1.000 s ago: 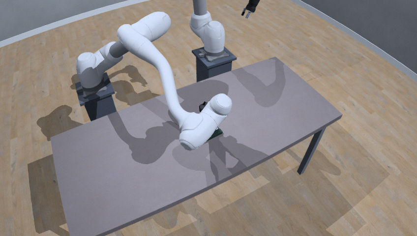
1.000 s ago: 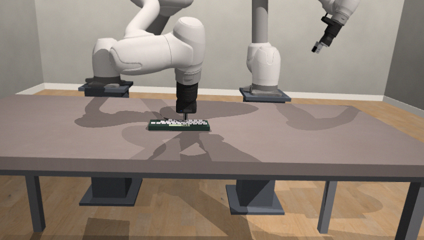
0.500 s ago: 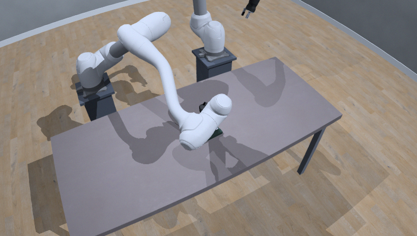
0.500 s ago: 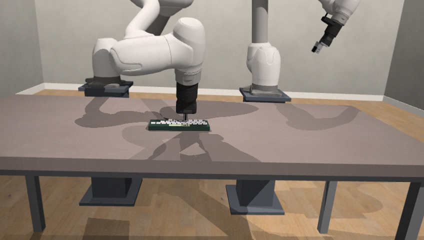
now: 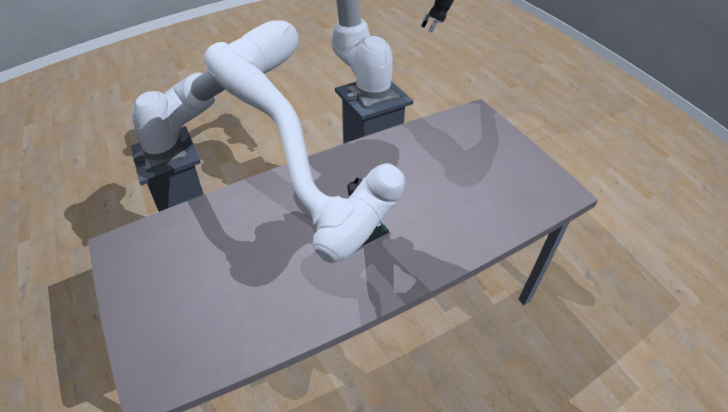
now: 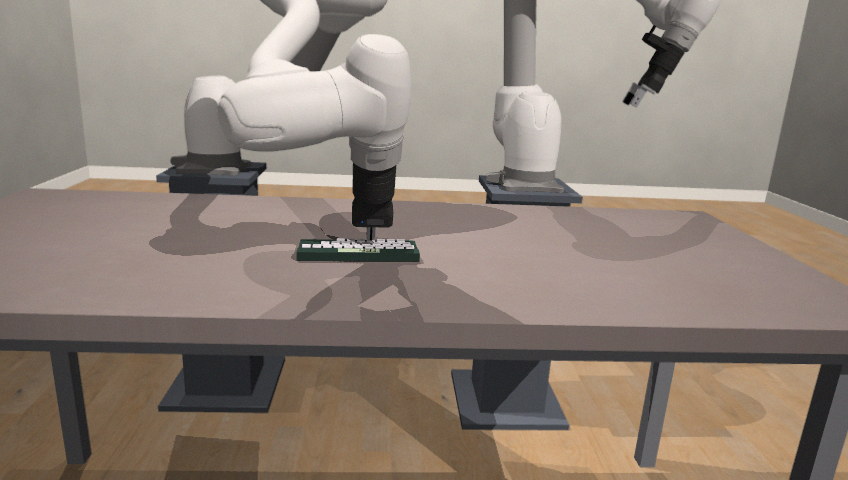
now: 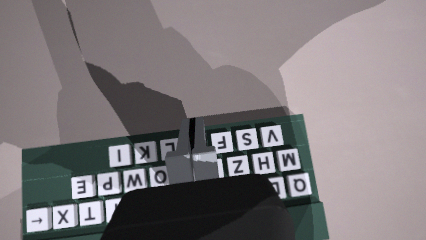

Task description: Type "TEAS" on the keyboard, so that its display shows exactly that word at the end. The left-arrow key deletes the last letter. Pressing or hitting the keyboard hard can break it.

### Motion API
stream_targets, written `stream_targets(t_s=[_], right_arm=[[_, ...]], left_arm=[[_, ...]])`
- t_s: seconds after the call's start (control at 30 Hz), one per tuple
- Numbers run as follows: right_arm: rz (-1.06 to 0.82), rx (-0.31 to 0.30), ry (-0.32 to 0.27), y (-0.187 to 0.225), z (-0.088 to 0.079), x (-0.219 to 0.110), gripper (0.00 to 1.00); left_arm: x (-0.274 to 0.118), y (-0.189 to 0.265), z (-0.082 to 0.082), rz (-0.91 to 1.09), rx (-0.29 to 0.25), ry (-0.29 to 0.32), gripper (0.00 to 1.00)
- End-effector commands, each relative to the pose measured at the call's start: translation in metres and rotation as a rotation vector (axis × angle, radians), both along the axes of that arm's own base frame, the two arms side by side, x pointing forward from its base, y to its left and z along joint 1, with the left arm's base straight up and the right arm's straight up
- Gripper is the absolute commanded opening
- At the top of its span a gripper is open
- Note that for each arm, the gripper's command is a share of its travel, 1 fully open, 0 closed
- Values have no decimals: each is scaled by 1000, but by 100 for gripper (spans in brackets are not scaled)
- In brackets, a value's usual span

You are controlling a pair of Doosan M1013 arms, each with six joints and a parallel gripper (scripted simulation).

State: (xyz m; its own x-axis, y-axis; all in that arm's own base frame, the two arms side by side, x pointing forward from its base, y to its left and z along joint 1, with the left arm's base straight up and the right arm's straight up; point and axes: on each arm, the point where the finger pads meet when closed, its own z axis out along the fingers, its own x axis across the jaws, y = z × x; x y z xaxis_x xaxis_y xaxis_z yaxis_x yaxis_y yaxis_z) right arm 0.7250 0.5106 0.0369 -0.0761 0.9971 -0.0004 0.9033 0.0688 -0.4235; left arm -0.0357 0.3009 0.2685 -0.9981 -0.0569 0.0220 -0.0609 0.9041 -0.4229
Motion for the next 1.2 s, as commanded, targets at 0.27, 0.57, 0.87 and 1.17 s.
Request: stream_targets(t_s=[0.27, 0.57, 0.87, 1.17], right_arm=[[0, 1, -3, 1, 11, 1, 0], [0, 1, -3, 17, 11, 0, 0], [0, 1, -3, 35, 11, -2, 0], [0, 1, -3, 39, 11, -2, 0]], left_arm=[[0, 0, 0, 0, 1, 0, 100], [0, 0, 0, 0, 1, 0, 100], [0, 0, 0, 0, 1, 0, 100], [0, 0, 0, 0, 1, 0, 100]])
